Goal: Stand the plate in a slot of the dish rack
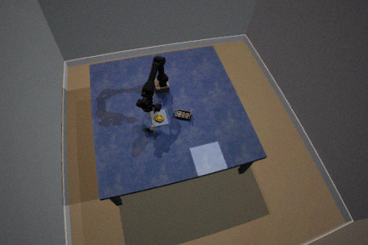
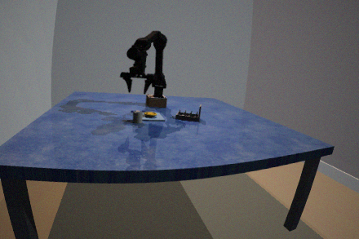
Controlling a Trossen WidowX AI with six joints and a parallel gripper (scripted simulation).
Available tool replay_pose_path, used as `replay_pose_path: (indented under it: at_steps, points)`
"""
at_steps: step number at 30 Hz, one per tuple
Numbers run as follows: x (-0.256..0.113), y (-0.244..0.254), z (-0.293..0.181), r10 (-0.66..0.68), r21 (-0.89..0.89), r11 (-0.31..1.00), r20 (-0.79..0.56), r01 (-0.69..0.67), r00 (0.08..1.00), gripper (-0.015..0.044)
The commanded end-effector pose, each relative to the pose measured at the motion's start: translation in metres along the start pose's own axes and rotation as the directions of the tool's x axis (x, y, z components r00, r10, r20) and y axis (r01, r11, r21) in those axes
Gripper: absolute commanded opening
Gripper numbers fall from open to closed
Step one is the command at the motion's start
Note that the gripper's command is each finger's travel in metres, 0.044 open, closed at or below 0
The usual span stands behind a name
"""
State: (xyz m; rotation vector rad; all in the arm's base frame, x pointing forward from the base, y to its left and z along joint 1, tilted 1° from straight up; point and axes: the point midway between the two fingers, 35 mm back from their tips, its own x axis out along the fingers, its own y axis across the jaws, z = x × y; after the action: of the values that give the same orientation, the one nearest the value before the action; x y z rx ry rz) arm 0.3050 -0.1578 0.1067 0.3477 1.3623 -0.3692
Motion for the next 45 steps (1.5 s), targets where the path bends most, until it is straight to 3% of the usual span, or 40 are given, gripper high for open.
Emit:
replay_pose_path:
  at_steps: [1, 14, 45]
  points:
    - [0.012, 0.015, -0.004, -0.002, -0.113, 0.994, -0.030, -0.001, 1.000, 0.0400]
    - [0.050, 0.072, -0.030, -0.016, -0.498, 0.866, -0.130, -0.051, 0.991, 0.0400]
    - [0.094, 0.071, -0.035, -0.017, -0.502, 0.863, -0.131, -0.052, 0.991, 0.0400]
